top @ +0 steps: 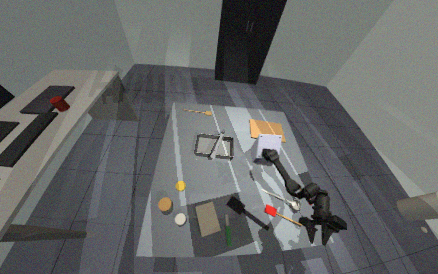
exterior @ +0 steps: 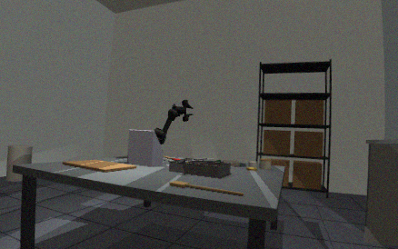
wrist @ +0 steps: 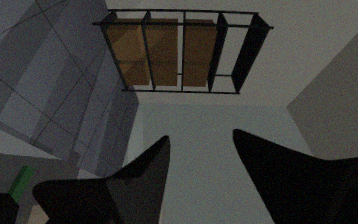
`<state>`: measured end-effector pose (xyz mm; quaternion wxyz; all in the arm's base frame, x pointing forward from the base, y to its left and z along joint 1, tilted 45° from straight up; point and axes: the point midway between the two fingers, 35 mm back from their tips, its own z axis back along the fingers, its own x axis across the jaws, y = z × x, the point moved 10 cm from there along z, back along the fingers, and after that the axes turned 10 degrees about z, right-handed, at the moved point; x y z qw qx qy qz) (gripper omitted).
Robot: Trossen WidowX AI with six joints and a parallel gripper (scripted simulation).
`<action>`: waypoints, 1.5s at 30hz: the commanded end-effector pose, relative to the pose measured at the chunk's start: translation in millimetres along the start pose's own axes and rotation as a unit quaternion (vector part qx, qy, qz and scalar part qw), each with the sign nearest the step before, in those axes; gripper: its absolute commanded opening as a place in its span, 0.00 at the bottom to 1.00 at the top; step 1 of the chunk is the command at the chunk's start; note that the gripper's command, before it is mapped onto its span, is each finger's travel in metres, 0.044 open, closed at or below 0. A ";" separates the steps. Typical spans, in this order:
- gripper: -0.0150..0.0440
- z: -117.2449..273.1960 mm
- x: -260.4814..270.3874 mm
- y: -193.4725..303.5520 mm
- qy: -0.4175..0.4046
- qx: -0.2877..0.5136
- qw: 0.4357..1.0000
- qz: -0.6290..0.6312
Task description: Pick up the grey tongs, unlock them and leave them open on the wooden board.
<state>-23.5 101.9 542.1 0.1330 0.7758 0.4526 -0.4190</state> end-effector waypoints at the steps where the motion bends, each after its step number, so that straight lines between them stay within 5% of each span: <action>1: 0.69 8.5 -24.6 51.6 0.039 0.036 0.994 -0.097; 15: 0.69 27.2 -49.6 142.7 0.111 0.081 0.953 -0.269; 31: 0.69 60.8 -39.6 271.0 0.186 0.177 0.828 -0.499; 45: 0.69 123.8 39.7 420.5 0.279 0.311 0.544 -0.728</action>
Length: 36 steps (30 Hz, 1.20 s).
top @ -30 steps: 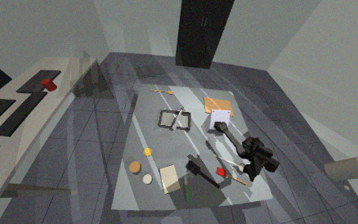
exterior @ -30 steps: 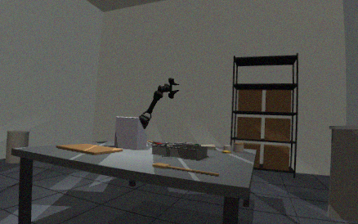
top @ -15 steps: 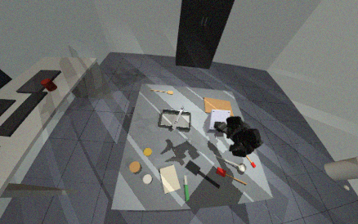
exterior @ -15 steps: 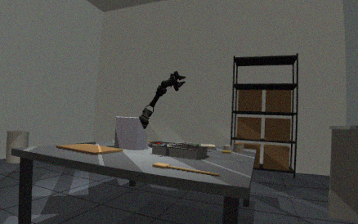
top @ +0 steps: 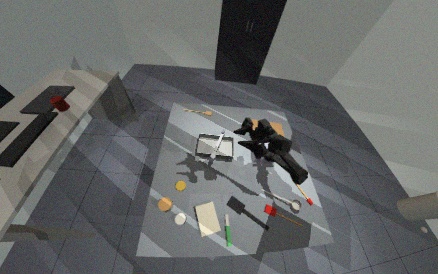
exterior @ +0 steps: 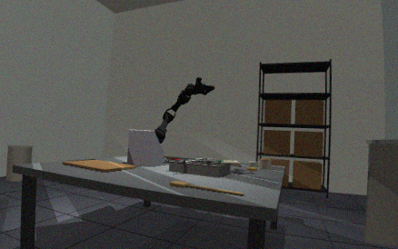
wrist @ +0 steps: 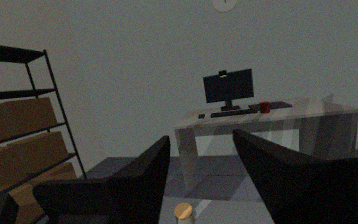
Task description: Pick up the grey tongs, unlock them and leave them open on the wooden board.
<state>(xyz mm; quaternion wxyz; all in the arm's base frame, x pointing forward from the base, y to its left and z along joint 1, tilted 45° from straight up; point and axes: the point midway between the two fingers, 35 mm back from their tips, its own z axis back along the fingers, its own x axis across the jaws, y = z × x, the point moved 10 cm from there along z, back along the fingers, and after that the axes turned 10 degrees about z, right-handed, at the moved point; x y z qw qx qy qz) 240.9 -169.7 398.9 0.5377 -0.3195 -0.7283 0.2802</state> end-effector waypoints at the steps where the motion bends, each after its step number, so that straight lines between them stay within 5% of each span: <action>1: 0.69 -13.7 -45.3 32.2 0.056 0.050 0.992 -0.106; 14: 0.69 -17.2 -166.0 166.0 0.263 0.192 0.852 -0.410; 29: 0.69 59.0 -224.0 334.4 0.519 0.287 0.508 -0.625; 36: 0.69 61.1 -225.8 336.1 0.522 0.288 0.503 -0.626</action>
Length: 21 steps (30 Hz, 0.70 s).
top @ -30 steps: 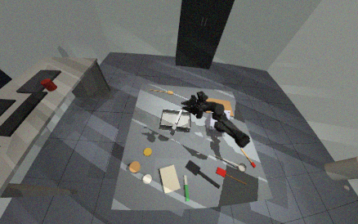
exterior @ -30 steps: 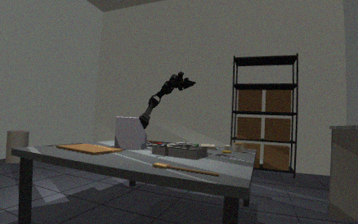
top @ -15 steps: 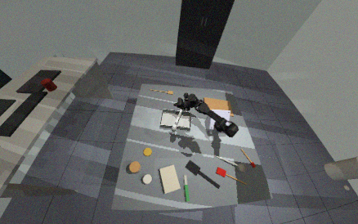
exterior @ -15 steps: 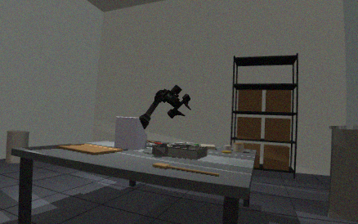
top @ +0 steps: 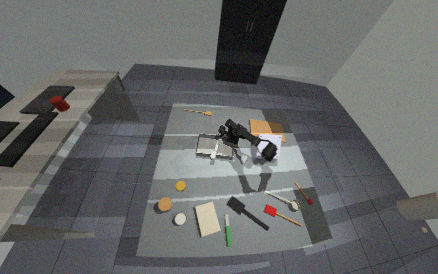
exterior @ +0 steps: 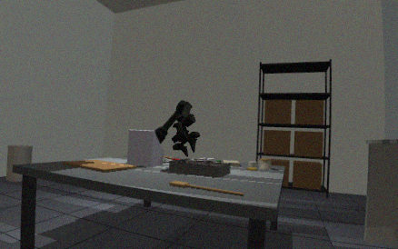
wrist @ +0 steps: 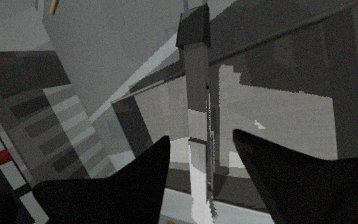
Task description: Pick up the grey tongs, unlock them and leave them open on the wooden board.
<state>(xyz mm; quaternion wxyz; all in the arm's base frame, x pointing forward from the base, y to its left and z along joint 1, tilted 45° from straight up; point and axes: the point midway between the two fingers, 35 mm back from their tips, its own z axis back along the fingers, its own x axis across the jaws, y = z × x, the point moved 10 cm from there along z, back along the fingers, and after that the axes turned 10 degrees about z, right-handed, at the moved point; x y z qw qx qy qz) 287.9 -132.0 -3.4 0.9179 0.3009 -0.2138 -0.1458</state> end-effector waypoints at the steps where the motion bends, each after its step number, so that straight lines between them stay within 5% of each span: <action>1: 0.69 -1.5 -2.6 -5.9 0.006 -0.001 1.000 -0.010; 21: 0.69 -18.4 -1.4 -8.8 0.007 -0.001 1.000 -0.009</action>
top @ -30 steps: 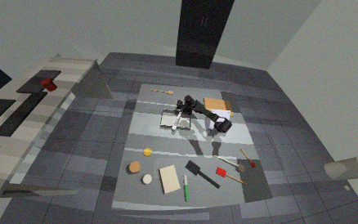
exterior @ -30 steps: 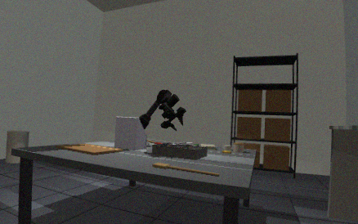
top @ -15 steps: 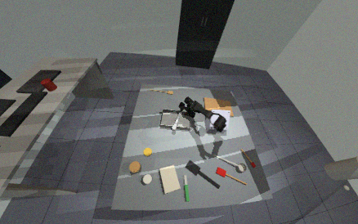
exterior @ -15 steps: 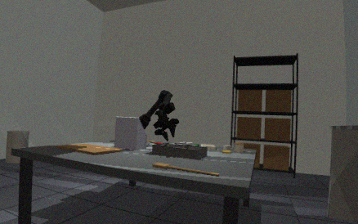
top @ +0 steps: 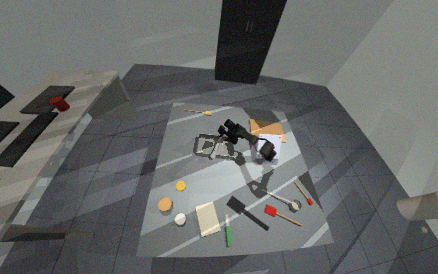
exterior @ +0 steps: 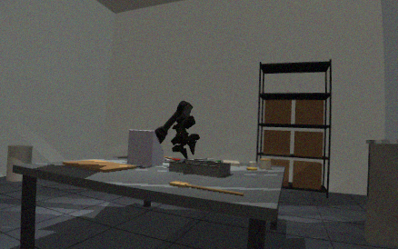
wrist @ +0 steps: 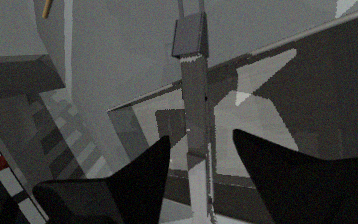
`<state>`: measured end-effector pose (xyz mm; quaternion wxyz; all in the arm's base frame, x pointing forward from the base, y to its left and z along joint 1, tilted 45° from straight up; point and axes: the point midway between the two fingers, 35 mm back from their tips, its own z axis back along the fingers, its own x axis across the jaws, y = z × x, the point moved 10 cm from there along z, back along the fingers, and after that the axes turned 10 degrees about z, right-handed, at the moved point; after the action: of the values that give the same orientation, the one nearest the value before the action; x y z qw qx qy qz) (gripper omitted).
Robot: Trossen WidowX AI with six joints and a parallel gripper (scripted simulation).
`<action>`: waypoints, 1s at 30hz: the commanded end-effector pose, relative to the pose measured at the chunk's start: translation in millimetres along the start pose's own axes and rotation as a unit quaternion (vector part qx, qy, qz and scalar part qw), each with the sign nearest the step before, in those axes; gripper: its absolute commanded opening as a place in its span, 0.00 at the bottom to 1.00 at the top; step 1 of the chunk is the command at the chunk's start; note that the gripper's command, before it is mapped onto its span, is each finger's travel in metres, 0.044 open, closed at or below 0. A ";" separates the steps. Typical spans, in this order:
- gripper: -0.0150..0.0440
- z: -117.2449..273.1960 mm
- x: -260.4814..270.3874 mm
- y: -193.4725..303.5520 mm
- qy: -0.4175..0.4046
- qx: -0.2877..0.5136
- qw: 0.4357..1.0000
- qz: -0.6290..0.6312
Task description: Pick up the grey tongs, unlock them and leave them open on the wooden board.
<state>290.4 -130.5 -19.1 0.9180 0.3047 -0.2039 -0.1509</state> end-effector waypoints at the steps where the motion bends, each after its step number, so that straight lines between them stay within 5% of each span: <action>1: 0.69 -6.6 2.0 -0.6 -0.001 -0.002 1.000 -0.001; 30: 0.69 -54.6 2.1 0.0 -0.002 -0.001 1.000 -0.001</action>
<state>313.7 -106.0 -54.8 0.9179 0.3056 -0.2033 -0.1510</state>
